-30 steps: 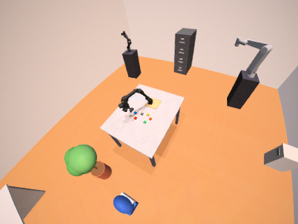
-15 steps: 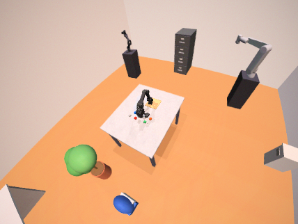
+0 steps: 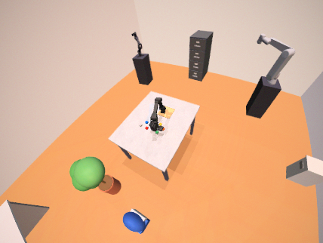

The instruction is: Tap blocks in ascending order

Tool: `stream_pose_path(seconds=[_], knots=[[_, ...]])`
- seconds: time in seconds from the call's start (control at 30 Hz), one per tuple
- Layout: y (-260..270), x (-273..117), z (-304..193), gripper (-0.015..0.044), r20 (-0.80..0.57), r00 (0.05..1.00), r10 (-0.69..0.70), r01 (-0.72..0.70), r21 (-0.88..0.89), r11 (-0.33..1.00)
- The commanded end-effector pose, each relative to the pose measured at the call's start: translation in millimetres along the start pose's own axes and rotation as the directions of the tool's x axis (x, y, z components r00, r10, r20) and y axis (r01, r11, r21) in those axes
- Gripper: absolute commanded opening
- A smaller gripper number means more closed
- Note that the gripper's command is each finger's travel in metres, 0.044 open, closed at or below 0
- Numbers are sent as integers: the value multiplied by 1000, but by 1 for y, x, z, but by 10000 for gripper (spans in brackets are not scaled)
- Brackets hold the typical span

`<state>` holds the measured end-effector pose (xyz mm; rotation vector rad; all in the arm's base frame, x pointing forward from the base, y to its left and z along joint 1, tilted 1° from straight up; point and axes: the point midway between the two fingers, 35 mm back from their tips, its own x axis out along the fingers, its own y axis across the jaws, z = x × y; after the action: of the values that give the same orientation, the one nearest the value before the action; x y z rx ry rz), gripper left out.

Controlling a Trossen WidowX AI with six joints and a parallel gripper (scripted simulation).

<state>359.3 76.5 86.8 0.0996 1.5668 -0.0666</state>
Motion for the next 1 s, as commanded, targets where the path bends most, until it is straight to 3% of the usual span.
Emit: stream_pose_path(seconds=[0.0, 0.1, 0.97], knots=[[0, 9, 0, 85, 12, 1000, 3, -3, 4, 1000], [0, 9, 0, 20, 12, 1000, 3, -3, 4, 1000], [0, 34, 1, 20, 12, 1000, 3, -3, 4, 1000]])
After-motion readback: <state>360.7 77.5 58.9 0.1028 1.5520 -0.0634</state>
